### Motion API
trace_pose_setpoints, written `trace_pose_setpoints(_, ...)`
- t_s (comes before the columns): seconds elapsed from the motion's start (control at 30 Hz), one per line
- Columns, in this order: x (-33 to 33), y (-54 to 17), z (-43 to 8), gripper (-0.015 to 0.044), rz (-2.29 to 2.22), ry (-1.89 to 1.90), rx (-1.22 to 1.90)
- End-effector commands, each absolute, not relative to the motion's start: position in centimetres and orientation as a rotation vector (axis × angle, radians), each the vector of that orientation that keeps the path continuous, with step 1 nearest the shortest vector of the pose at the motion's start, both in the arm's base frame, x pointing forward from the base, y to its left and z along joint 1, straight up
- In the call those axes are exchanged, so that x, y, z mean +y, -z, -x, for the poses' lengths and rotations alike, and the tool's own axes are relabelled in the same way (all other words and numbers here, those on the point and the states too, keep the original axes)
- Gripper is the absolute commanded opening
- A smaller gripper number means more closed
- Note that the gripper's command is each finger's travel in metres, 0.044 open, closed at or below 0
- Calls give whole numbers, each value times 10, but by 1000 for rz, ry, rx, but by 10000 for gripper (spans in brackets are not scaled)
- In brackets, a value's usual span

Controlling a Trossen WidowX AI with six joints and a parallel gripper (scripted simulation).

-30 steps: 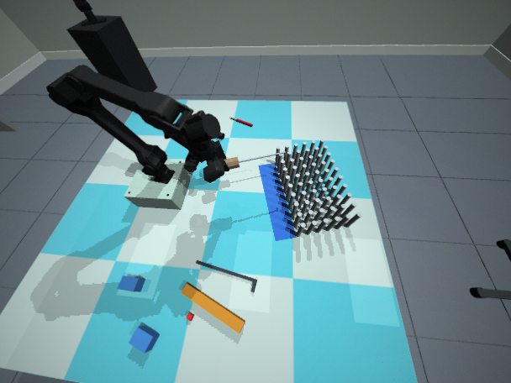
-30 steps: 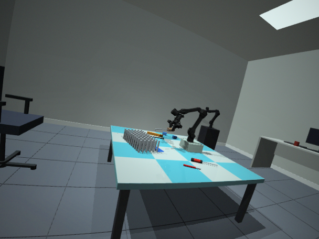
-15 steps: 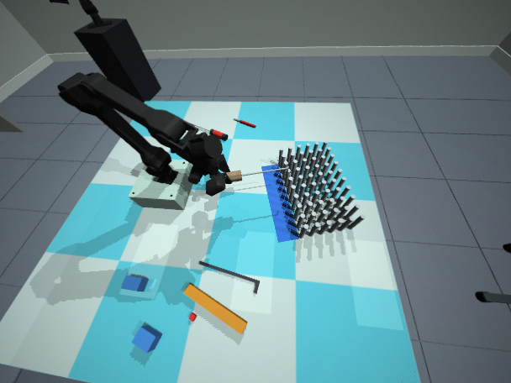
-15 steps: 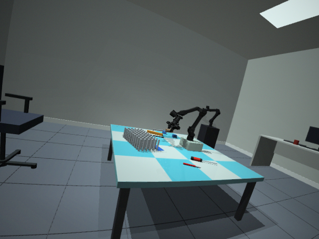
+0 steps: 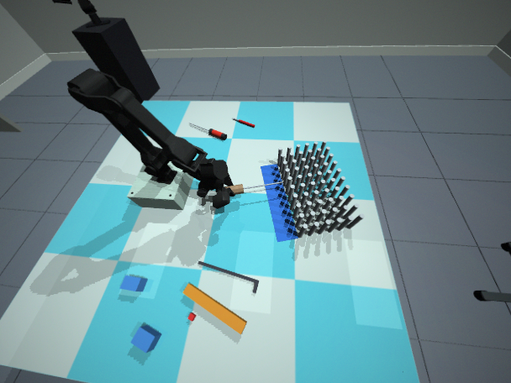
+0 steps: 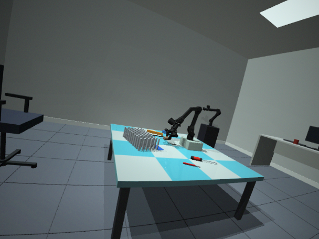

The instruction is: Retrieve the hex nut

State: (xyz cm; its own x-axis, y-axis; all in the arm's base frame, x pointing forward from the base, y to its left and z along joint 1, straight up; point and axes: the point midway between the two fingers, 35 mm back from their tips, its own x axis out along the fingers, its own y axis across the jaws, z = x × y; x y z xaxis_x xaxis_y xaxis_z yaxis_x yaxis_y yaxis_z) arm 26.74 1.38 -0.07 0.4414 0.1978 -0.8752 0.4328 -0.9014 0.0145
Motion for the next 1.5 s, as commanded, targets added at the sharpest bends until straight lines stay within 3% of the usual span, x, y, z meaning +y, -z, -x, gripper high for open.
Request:
trace_pose_setpoints(0.0, 15, 19, -262, 0, -2460, 1434, 558)
trace_pose_setpoints(1.47, 26, 30, -281, 0, -2464, 1433, 555)
